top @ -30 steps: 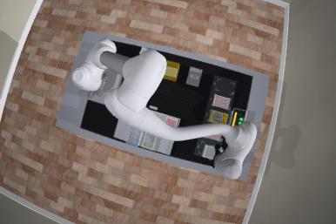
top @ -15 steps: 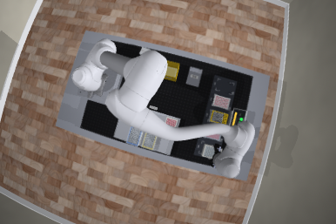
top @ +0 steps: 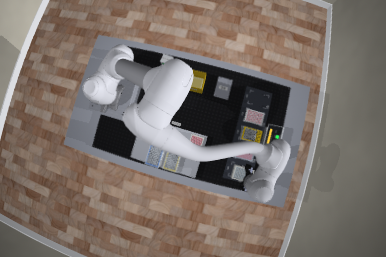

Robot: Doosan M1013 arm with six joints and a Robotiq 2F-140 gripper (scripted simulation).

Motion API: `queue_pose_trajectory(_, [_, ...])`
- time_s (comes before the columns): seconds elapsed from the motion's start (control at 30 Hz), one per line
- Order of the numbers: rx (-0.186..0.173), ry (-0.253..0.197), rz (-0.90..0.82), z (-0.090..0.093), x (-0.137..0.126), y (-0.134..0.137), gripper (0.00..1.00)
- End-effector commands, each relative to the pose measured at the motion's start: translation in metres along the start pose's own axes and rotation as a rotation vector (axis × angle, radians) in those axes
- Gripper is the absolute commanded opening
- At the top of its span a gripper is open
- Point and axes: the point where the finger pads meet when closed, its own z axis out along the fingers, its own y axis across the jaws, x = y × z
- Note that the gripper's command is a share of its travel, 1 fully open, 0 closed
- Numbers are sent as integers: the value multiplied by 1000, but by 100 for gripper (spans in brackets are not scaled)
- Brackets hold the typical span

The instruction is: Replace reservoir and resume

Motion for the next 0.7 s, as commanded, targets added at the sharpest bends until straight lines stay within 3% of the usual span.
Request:
queue_pose_trajectory(0.0, [3, -7, 2, 14, -3, 1, 0])
queue_pose_trajectory(0.67, [3, -7, 2, 42, -4, 1, 0])
